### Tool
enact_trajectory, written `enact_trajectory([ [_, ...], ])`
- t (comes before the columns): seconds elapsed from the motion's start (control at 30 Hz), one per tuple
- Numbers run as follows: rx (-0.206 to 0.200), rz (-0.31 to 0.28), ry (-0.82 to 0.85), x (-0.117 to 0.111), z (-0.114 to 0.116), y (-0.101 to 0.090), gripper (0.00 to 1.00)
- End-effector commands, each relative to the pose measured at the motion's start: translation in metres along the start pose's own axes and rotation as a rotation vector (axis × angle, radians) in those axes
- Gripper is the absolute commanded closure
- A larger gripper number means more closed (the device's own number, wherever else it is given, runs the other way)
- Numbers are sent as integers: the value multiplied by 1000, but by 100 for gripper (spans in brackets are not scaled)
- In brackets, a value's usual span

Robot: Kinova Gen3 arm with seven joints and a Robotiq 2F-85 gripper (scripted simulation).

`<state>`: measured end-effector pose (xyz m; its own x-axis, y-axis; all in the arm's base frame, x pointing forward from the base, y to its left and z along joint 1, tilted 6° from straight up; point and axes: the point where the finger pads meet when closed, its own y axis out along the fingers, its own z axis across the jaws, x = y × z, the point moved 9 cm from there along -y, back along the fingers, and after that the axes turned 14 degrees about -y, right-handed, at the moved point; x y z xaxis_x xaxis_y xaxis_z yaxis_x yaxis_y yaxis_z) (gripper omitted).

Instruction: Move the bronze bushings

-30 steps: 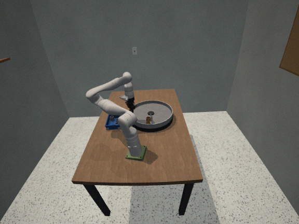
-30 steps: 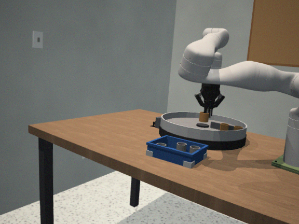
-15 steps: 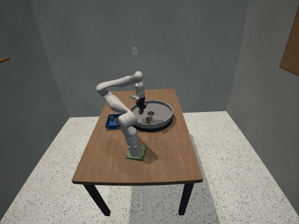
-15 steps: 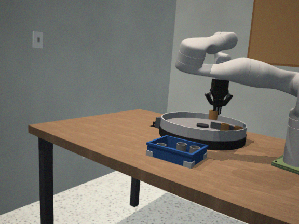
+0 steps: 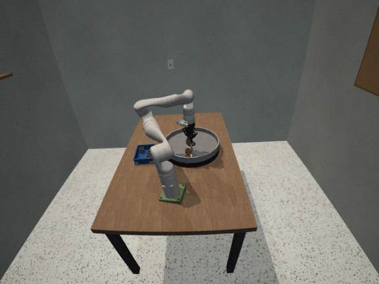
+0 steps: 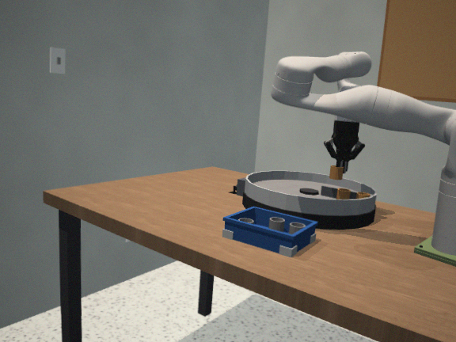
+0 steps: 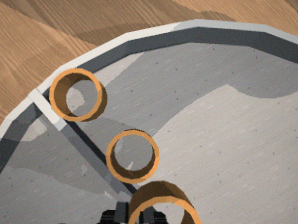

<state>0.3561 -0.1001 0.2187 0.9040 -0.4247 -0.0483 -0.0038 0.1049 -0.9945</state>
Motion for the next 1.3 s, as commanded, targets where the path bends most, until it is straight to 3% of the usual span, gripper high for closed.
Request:
enact_trajectory([
  [0.0, 1, -11, 2, 11, -20, -3, 100],
  [0.27, 1, -11, -1, 24, -44, -3, 100],
  [0.63, 1, -11, -4, 33, -59, -3, 100],
  [1.27, 1, -10, -3, 37, -67, -2, 100],
])
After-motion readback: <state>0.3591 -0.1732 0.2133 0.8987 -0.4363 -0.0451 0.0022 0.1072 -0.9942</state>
